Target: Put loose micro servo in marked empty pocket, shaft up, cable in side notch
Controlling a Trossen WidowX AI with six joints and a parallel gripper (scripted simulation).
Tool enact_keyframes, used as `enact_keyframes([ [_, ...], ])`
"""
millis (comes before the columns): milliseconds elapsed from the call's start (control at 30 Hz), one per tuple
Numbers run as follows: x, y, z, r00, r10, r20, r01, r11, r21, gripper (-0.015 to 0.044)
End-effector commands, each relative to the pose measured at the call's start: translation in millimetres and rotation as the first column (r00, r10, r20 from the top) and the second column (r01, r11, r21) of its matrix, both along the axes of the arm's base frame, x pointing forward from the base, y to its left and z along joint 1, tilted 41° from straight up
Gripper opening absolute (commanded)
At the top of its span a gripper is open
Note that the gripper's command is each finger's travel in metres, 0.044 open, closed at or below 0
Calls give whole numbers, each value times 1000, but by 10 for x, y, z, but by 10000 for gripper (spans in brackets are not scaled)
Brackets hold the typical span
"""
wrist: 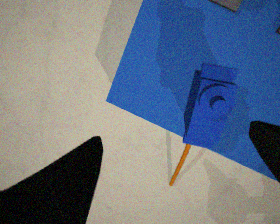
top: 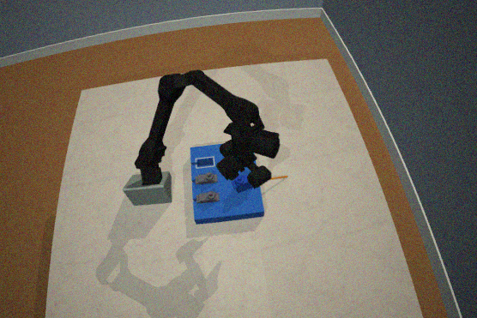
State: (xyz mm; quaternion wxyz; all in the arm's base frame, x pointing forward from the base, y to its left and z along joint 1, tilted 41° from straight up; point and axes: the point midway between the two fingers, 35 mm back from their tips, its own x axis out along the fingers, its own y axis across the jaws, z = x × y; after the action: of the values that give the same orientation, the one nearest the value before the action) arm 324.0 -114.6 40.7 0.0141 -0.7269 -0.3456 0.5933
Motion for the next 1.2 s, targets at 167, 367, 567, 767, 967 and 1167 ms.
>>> enact_keyframes([
  [167, 87, 326, 23, 976, -151, -155, 172, 976, 133, 440],
  [367, 92, 371, 20, 967, -172, -186, 201, 968, 150, 440],
  [567, 100, 503, -135, 968, -172, -185, 201, 968, 151, 440],
  [767, 104, 549, -186, 968, -172, -185, 201, 968, 151, 440],
  [967, 107, 603, -248, 968, -172, -185, 201, 968, 151, 440],
  [1167, 109, 664, -318, 968, -172, -185, 201, 968, 152, 440],
])
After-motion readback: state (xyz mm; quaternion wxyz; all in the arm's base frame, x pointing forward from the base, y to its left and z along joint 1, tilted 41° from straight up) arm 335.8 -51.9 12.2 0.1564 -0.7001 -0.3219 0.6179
